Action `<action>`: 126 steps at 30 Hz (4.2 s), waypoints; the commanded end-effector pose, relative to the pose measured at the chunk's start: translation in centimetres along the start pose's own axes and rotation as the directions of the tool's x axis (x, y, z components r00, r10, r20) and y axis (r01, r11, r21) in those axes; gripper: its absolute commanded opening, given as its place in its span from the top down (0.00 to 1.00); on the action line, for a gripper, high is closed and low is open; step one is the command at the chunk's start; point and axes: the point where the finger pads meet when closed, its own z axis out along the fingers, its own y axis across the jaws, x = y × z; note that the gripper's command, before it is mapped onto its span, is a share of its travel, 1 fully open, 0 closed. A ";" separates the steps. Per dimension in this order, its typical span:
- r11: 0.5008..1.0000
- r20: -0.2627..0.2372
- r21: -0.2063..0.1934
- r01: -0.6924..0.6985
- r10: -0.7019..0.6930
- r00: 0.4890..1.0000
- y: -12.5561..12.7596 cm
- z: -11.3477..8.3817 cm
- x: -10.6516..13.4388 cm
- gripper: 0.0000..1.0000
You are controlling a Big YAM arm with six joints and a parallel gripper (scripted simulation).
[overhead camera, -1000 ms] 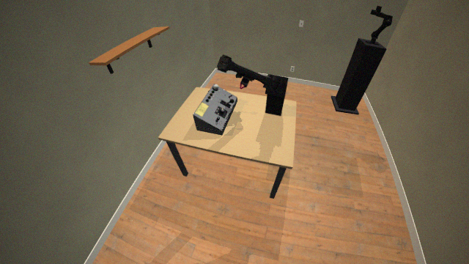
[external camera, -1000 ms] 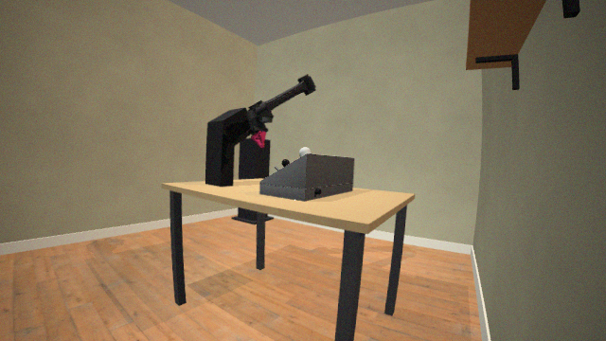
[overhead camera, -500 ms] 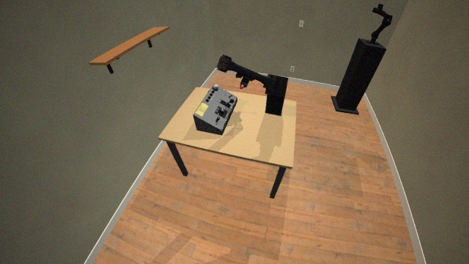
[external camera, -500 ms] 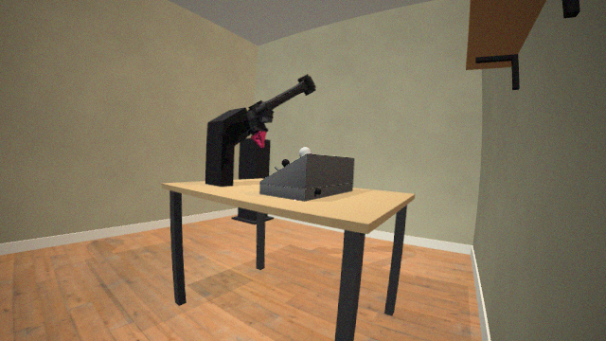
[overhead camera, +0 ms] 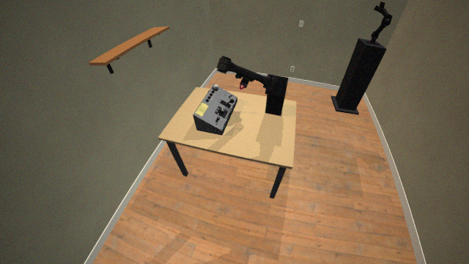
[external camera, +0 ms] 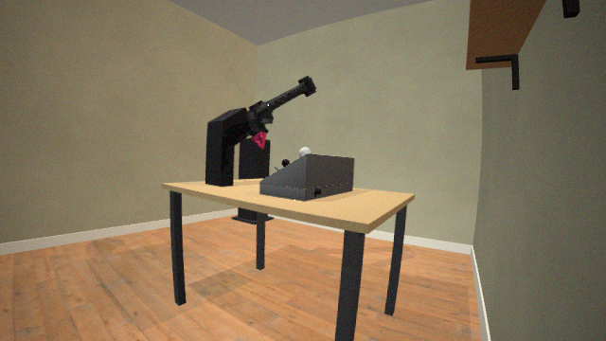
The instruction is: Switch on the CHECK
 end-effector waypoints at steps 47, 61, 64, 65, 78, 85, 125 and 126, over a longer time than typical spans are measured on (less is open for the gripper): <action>1.000 -0.004 -0.007 -0.006 0.006 1.000 0.3 12.3 0.5 1.00; 1.000 0.005 -0.003 -0.011 0.011 1.000 0.0 12.1 0.1 1.00; 1.000 0.005 -0.003 -0.011 0.011 1.000 0.0 12.1 0.1 1.00; 1.000 0.005 -0.003 -0.011 0.011 1.000 0.0 12.1 0.1 1.00; 1.000 0.005 -0.003 -0.011 0.011 1.000 0.0 12.1 0.1 1.00; 1.000 0.005 -0.003 -0.011 0.011 1.000 0.0 12.1 0.1 1.00; 1.000 0.003 -0.002 -0.012 0.012 1.000 0.0 12.1 0.2 1.00; 1.000 0.003 -0.002 -0.012 0.012 1.000 0.0 12.1 0.2 1.00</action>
